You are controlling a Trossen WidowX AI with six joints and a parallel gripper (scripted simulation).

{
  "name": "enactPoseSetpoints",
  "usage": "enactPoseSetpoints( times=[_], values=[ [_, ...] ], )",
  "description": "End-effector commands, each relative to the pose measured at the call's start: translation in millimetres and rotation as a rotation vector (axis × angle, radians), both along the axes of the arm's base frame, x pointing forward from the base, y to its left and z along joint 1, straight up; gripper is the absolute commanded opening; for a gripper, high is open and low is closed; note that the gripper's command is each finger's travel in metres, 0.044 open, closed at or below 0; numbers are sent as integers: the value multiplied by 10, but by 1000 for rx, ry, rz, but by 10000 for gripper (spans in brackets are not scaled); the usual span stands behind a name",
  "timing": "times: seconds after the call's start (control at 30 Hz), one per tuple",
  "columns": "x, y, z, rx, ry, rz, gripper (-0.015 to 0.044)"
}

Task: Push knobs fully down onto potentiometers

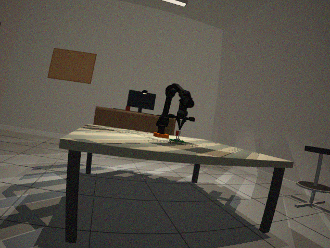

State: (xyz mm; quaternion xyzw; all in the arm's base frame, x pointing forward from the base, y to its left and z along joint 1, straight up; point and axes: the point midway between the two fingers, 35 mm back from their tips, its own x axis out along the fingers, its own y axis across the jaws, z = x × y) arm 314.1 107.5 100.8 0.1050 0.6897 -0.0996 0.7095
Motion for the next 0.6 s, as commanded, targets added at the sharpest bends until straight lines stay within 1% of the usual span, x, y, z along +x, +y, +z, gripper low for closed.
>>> enactPoseSetpoints(
  times=[0.0, 0.57],
  values=[
    [-2, 5, -19, 3, 2, 5, 0],
    [-2, 5, -47, 3, 2, 5, 0]
  ],
)
